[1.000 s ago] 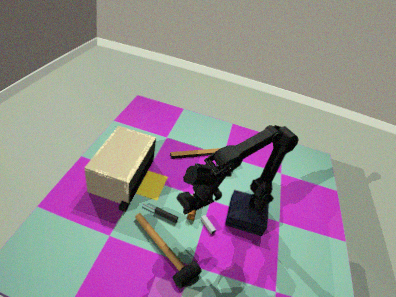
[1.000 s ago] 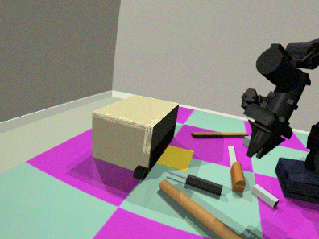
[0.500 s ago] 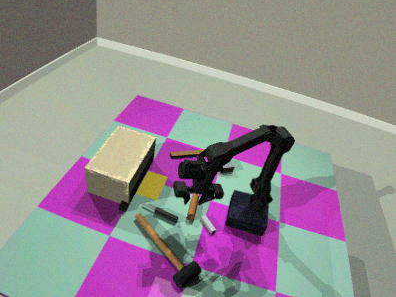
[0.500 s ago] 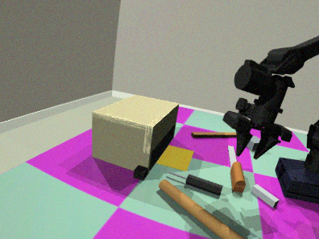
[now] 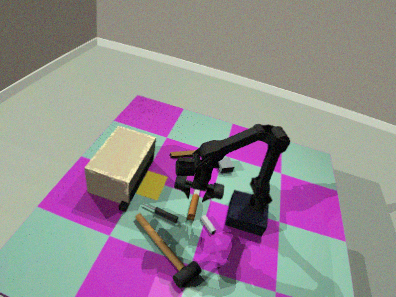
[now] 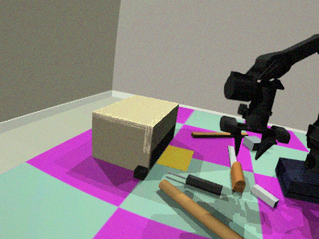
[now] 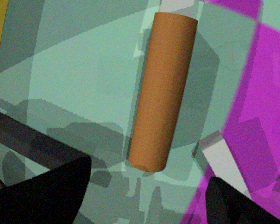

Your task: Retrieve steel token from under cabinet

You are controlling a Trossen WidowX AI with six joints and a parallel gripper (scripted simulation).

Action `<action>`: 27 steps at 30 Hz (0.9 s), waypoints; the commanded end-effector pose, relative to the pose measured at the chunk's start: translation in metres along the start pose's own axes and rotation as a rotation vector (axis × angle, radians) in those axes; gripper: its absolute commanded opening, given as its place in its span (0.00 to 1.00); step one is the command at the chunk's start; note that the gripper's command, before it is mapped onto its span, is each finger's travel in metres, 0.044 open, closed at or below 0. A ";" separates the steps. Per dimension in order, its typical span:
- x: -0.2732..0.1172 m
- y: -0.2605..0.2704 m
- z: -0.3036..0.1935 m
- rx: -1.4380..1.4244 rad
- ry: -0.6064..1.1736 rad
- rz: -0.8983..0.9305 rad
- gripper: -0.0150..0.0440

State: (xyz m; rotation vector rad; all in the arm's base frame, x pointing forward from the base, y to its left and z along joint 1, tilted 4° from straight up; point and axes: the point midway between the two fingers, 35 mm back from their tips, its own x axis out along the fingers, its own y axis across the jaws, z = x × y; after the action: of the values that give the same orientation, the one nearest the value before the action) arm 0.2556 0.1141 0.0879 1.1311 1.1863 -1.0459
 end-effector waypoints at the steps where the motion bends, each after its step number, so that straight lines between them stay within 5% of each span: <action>1: 0.001 0.000 0.001 0.026 0.002 -0.010 0.71; 10: 0.039 -0.002 0.001 0.026 0.002 -0.010 0.71; 27: 0.053 -0.001 0.001 0.026 0.002 -0.010 0.71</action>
State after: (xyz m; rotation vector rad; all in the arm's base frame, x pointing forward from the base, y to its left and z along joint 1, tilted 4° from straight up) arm 0.2607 0.1125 0.0424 1.1480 1.1777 -1.0643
